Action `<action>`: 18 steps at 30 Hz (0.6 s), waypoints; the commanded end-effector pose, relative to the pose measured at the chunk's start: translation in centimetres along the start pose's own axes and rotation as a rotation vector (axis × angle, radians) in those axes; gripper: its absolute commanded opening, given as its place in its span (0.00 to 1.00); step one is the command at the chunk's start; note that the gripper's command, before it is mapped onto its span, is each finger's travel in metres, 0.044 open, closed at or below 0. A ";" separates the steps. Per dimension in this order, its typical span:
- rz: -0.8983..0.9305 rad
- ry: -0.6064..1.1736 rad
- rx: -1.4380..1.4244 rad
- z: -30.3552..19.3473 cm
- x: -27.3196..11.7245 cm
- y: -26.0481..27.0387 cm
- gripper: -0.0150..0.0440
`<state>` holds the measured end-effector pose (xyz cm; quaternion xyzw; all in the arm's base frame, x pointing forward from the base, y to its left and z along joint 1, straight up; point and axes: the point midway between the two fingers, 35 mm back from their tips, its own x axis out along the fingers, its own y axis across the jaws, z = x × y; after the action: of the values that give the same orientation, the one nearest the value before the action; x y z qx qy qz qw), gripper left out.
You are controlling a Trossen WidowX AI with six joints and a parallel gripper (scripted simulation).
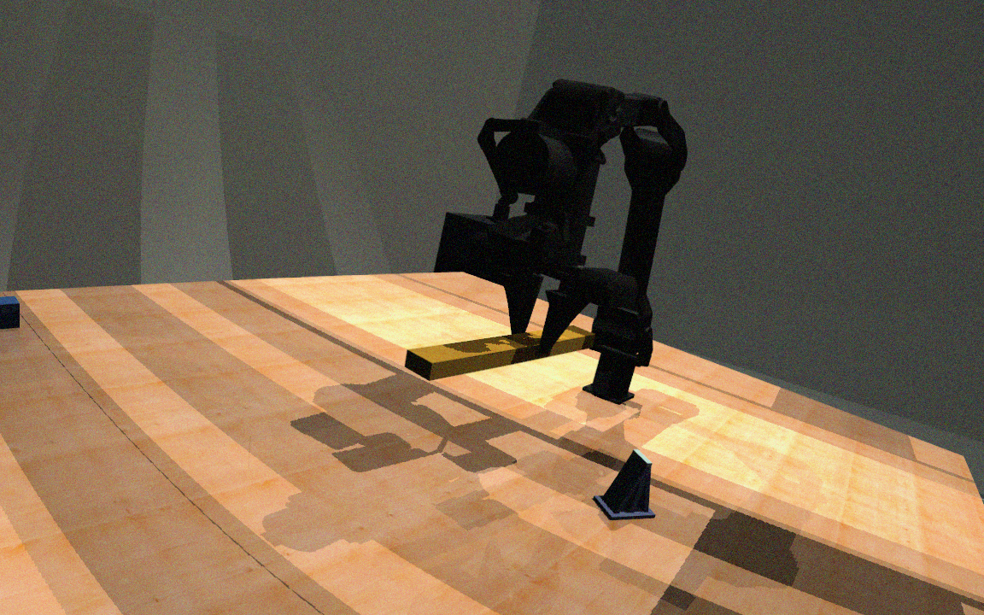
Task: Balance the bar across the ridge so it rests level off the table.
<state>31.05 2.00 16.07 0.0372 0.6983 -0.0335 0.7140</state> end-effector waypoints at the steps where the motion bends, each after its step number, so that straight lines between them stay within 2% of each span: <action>1: -0.001 -0.004 0.056 0.1 -0.2 1.5 0.25; 18: 0.005 -0.003 0.263 -0.6 -0.2 7.8 0.25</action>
<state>31.28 8.64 16.12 0.1173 0.6908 -0.1086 0.7052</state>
